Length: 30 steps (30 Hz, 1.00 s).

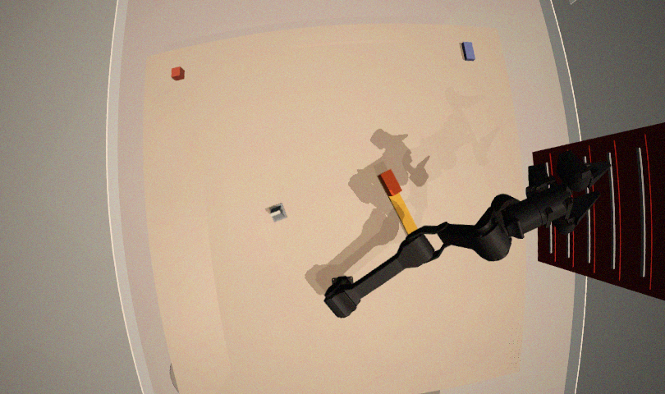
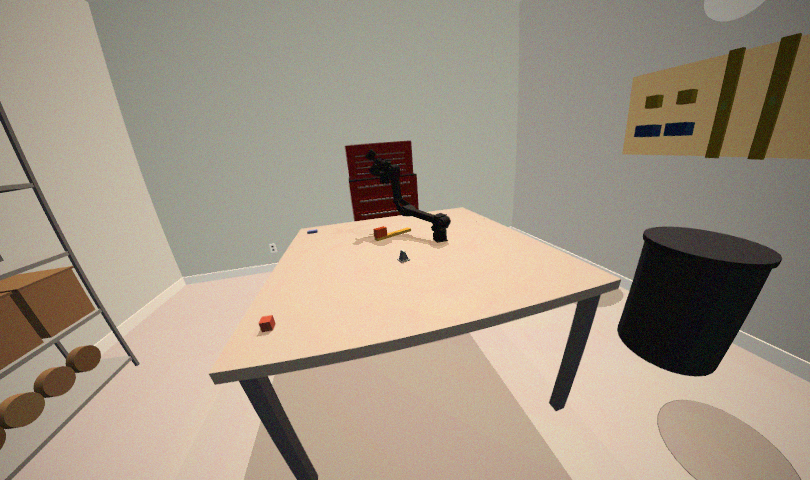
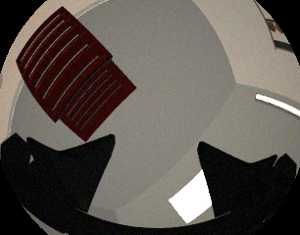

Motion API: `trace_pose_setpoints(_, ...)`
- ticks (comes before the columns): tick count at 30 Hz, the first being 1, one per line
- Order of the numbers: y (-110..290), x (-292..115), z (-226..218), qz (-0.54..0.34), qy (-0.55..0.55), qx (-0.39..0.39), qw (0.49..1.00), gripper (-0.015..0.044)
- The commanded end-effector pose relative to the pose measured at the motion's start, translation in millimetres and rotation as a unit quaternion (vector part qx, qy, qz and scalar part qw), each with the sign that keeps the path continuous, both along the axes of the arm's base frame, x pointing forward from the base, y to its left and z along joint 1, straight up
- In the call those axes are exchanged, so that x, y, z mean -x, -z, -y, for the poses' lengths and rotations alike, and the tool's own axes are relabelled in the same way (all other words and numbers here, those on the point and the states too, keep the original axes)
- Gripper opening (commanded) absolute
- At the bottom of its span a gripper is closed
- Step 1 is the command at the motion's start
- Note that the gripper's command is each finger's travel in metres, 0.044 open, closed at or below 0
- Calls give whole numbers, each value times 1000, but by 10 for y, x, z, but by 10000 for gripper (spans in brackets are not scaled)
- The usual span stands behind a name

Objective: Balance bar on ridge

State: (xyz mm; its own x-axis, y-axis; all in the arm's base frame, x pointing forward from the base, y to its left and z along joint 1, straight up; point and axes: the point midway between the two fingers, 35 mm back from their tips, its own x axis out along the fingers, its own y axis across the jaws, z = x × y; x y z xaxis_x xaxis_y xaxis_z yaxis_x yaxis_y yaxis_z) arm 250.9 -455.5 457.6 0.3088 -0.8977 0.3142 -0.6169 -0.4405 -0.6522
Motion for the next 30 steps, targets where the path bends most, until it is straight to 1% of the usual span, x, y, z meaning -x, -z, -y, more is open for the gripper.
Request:
trace_pose_setpoints(1, -17, 16, -4, 2, 1, 2, 1000, 374)
trace_pose_setpoints(3, -150, 141, -39, 14, 6, 17, 1000, 321)
trace_pose_setpoints(4, -249, 234, -69, 22, 11, 29, 999, 315)
trace_pose_setpoints(12, -951, 940, -413, 82, 41, 123, 988, 315)
trace_pose_setpoints(16, -1115, 1136, -515, 98, 51, 149, 983, 315)
trace_pose_setpoints(20, -1344, 1440, -676, 121, 68, 190, 972, 315)
trace_pose_setpoints(26, -1578, 1823, -928, 109, 109, 235, 960, 315)
trace_pose_setpoints(30, -1739, 2046, -1120, 121, 124, 270, 947, 315)
